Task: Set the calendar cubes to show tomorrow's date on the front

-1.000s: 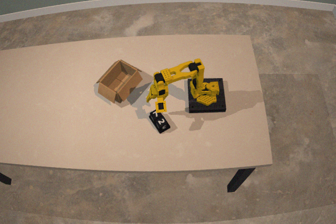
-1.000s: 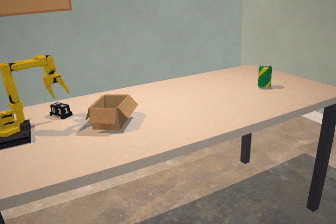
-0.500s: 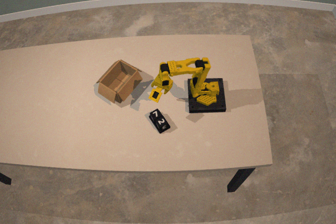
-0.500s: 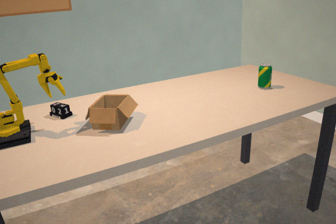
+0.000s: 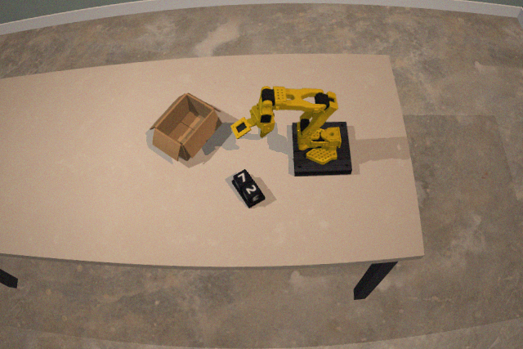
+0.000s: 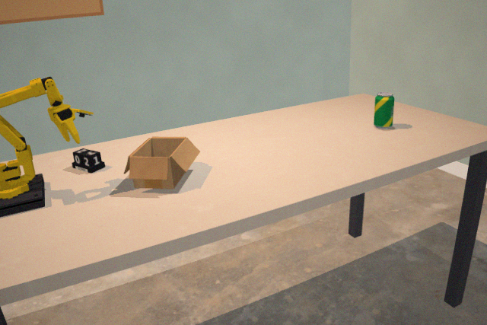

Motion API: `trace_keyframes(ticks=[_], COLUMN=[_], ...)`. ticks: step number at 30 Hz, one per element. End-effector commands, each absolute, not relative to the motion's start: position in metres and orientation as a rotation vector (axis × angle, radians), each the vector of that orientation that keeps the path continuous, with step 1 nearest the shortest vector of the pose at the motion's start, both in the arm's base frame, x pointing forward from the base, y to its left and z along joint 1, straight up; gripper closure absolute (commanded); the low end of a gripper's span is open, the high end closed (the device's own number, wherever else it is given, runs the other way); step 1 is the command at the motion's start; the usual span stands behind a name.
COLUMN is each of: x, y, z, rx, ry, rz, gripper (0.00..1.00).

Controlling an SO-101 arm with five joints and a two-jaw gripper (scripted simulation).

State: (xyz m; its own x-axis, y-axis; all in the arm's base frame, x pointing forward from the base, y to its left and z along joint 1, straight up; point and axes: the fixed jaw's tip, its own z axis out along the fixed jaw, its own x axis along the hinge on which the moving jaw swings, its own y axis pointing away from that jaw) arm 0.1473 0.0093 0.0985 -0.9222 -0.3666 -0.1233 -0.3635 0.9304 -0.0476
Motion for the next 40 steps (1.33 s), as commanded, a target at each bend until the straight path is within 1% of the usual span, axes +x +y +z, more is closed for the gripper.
trace_keyframes(ticks=[1, 6, 16, 40], x=[0.1401, 0.1362, 0.1344, 0.1342], y=[0.0037, -0.0003, -0.0035, -0.0039], z=[0.0987, 0.0994, 0.1000, 0.1001], rx=[-0.337, -0.134, 0.026, 0.048], ry=[2.989, 2.995, 2.981, 2.978], rz=[-0.028, -0.022, -0.018, -0.017], gripper=[0.64, 0.64, 0.64, 0.64])
